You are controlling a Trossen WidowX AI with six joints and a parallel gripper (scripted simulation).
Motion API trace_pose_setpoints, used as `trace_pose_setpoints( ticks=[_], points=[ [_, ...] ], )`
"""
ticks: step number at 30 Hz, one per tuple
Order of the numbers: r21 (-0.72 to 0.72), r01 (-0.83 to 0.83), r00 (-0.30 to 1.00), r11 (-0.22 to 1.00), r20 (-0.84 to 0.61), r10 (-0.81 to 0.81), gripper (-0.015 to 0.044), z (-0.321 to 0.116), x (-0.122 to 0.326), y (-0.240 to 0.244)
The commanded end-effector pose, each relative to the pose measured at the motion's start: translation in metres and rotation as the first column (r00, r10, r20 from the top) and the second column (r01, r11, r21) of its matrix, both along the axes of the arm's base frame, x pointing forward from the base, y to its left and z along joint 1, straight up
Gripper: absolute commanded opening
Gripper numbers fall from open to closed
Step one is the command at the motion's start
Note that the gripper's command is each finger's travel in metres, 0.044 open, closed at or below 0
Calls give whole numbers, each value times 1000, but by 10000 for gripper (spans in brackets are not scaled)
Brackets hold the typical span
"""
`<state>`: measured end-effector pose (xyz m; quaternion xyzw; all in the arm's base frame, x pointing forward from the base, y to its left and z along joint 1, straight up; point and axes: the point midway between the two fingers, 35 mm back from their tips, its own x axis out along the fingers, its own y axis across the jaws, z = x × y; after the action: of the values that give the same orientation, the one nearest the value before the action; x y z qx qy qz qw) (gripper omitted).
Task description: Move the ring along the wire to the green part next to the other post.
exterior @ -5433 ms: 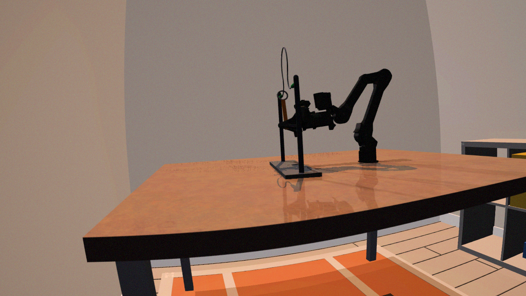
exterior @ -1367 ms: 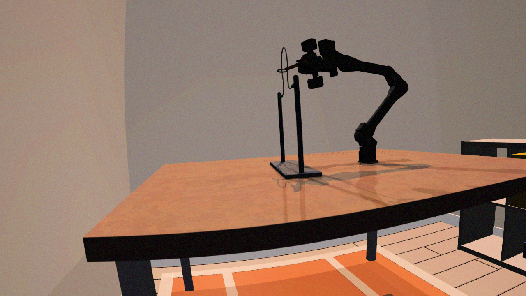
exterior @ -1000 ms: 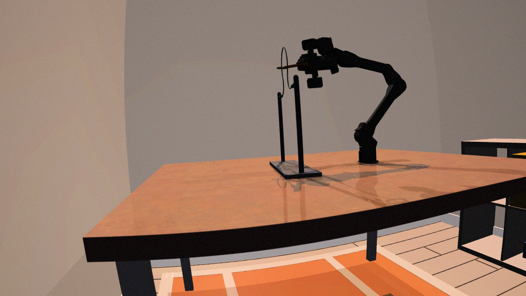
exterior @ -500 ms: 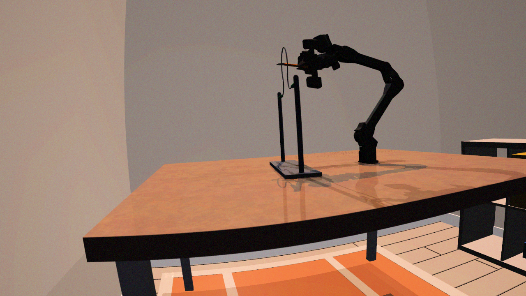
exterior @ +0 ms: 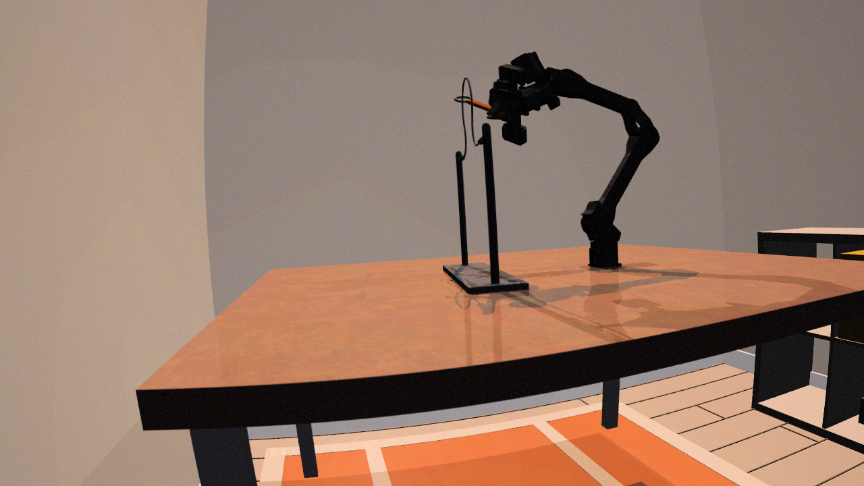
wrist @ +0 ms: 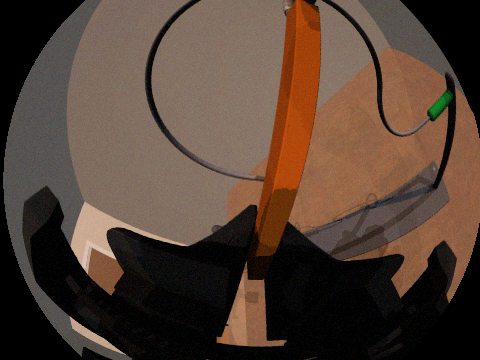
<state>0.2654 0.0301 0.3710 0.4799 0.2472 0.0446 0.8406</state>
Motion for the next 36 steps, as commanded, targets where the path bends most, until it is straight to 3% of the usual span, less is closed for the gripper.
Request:
trace_pose_setpoints(
  ticks=[1, 36],
  points=[
    [-50, 1, 1000, 999, -9, -1, -150, -2, 2, -1],
    [-529, -6, 997, 849, -66, -35, -150, -14, 1, -14]
  ],
)
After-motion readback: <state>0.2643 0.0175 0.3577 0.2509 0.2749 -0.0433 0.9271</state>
